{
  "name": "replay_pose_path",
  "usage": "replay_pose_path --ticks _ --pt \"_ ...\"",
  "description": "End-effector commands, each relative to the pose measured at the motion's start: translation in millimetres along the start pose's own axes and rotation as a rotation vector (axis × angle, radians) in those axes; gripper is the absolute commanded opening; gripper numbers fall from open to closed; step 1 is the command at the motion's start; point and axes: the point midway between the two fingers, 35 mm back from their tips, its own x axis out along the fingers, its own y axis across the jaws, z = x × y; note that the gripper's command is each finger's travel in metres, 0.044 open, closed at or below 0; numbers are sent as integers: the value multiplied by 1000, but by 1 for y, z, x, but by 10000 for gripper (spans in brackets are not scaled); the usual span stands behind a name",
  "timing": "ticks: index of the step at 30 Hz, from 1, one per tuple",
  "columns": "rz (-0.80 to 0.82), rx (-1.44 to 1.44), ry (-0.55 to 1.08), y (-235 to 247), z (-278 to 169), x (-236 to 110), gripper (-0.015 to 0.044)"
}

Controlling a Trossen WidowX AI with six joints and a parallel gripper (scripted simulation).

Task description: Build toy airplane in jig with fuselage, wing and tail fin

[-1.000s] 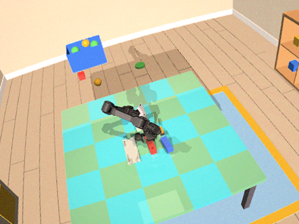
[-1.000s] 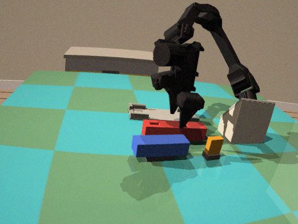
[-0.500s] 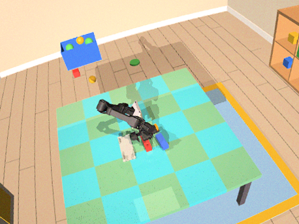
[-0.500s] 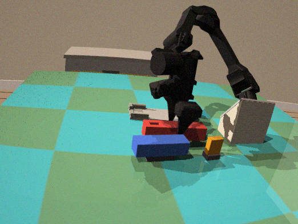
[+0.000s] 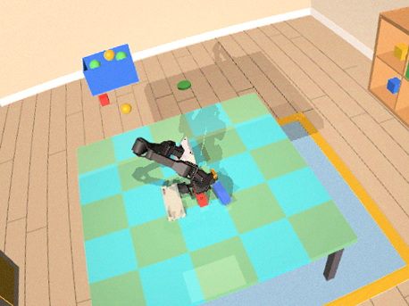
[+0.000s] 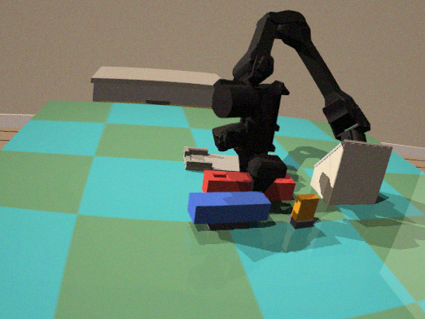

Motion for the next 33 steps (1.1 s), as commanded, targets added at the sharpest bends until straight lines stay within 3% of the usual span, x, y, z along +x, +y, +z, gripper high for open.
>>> replay_pose_path --ticks 1,6,13,18,33 --pt "-5 -6 2 -1 -1 3 309" --pt "-5 -6 2 -1 -1 3 177" --pt "-5 -6 2 -1 -1 3 131" --pt "-2 -6 2 0 0 -4 0" --pt "7 -8 0 4 7 -48 0"
